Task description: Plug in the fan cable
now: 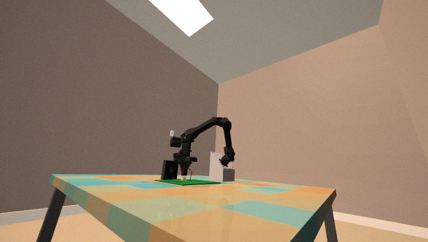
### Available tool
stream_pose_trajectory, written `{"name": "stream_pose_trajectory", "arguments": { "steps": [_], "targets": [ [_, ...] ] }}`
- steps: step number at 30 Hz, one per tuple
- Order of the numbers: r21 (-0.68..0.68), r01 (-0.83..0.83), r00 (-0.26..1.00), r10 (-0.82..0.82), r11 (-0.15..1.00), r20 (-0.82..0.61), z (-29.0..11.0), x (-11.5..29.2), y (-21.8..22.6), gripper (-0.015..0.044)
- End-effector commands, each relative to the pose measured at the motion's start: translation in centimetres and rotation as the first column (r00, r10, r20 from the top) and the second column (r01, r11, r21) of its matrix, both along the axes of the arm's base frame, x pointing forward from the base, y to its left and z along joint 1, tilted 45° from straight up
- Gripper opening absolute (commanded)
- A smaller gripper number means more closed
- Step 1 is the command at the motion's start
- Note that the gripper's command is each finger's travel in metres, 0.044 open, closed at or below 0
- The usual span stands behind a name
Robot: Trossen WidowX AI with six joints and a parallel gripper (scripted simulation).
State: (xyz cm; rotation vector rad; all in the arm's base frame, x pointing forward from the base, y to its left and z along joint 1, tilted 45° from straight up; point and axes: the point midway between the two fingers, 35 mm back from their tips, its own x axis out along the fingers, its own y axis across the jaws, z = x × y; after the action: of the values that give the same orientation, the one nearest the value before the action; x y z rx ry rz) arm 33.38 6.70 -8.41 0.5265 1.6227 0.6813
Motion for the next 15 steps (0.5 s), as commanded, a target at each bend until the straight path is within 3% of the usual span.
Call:
{"name": "stream_pose_trajectory", "arguments": {
  "steps": [1, 15],
  "targets": [
    [0.003, 0.0, 1.0, 0.0, 1.0, 0.001, 0.0, -0.03, 0.0, 0.0],
    [0.004, -0.003, 1.0, 0.003, 1.0, 0.004, 0.07, -0.12, 0.05, 0.0]
  ]
}}
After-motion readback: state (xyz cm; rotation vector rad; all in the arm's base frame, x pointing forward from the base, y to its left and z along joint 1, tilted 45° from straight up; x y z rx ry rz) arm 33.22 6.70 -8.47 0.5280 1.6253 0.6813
